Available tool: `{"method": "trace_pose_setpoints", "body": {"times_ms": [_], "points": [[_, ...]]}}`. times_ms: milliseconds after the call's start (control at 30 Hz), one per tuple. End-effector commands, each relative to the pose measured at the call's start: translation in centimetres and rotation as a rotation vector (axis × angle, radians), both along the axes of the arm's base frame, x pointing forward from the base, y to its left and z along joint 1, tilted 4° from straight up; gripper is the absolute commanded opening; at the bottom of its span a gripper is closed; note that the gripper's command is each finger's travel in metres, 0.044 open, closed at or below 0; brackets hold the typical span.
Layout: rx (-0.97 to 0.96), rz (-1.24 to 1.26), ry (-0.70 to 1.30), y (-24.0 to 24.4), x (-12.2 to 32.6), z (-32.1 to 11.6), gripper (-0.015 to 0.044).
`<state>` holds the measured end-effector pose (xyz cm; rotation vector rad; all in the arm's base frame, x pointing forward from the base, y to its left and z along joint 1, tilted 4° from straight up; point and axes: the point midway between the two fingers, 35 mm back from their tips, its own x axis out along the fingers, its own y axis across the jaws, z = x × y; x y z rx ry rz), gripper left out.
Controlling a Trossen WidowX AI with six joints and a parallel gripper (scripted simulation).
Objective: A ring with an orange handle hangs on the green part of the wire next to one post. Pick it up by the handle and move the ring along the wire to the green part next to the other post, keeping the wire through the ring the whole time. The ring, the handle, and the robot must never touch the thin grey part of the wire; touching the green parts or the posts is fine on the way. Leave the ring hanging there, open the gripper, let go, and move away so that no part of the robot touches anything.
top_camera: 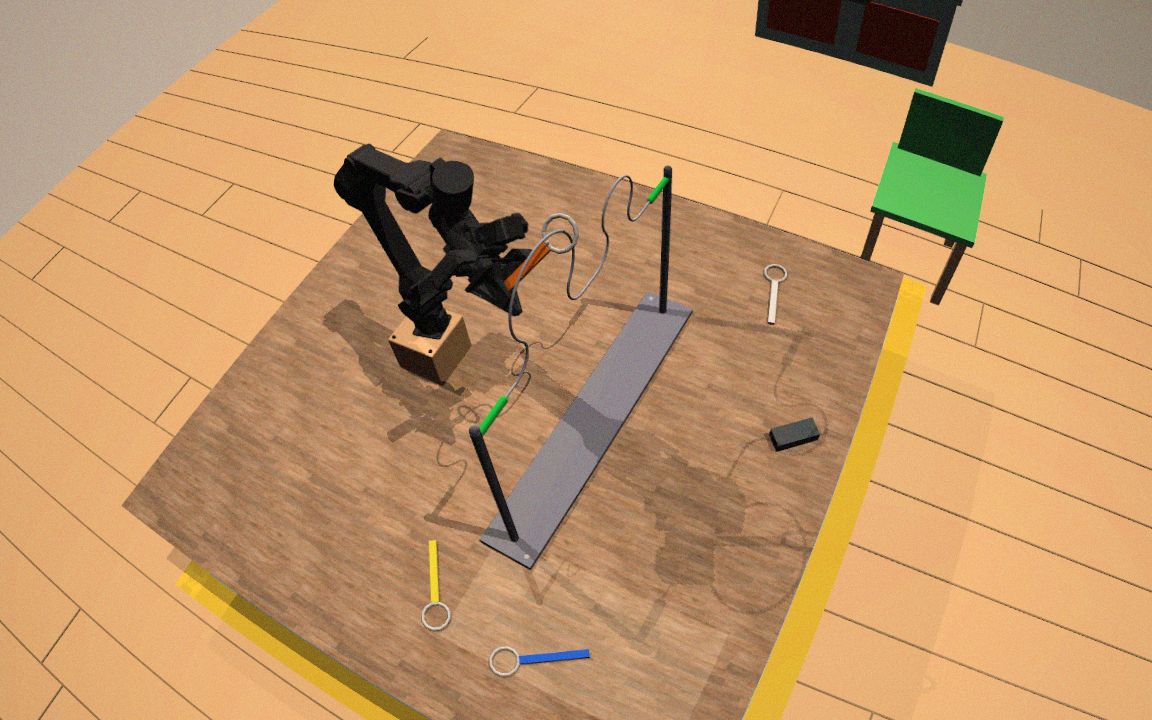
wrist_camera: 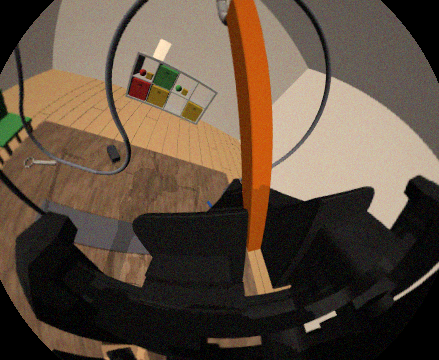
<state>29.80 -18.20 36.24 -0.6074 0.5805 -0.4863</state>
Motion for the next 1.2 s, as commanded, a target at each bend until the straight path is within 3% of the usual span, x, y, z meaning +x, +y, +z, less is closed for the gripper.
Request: {"method": "trace_pose_setpoints", "body": {"times_ms": [0, 1167], "points": [[-0.058, 0.0, 0.007, -0.1, -0.2, 0.3, -0.015], [-0.482, 0.021, 0.107, -0.9, -0.4, 1.4, -0.015]]}}
